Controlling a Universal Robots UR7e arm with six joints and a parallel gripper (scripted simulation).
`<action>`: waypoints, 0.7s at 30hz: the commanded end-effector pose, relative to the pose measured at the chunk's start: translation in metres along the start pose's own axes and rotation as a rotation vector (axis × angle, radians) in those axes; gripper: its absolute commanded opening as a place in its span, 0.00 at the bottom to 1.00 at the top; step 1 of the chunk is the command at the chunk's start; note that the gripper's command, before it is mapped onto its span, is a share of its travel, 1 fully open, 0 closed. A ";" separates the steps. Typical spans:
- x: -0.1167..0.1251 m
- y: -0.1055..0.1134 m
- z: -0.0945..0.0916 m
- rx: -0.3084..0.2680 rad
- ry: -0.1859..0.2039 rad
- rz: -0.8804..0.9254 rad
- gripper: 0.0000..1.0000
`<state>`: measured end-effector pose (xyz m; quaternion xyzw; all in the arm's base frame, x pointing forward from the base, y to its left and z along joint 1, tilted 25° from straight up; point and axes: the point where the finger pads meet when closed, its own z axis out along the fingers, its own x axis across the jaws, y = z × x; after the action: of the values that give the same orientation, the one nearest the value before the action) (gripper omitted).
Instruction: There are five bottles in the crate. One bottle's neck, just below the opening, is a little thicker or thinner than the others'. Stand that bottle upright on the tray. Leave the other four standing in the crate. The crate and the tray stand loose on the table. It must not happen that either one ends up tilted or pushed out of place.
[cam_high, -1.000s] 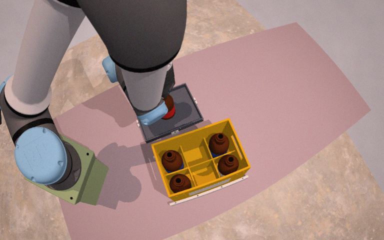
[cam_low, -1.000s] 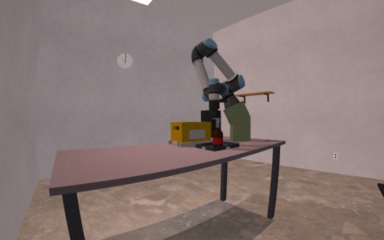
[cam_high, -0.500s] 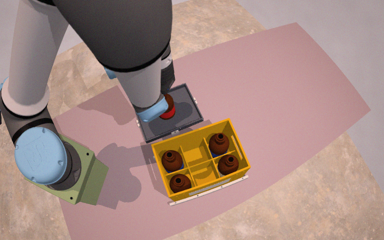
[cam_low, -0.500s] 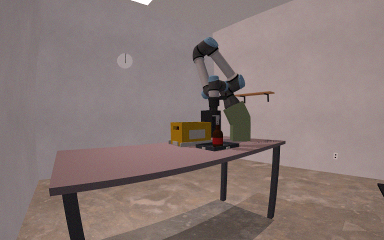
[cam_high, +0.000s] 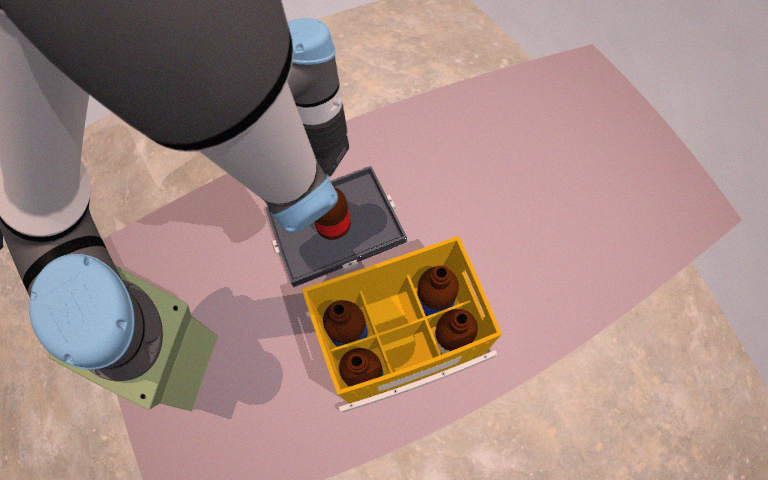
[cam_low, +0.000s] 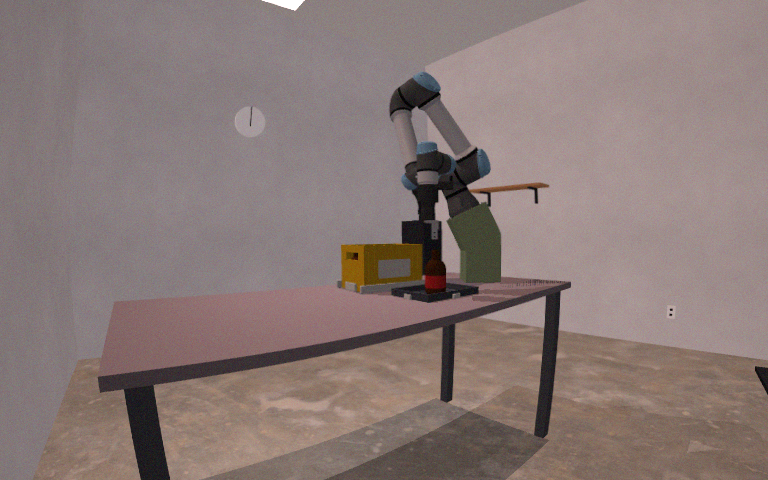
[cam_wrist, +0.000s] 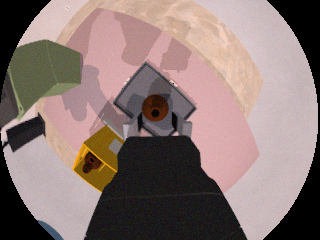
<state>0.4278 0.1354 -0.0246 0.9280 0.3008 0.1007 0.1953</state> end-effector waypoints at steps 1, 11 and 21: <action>-0.001 -0.002 -0.014 0.003 -0.006 -0.002 1.00; 0.000 -0.001 -0.028 0.002 -0.004 -0.002 1.00; -0.001 -0.001 -0.031 0.003 -0.005 -0.002 1.00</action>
<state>0.4170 0.1434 -0.0005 0.9286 0.3008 0.0965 0.1947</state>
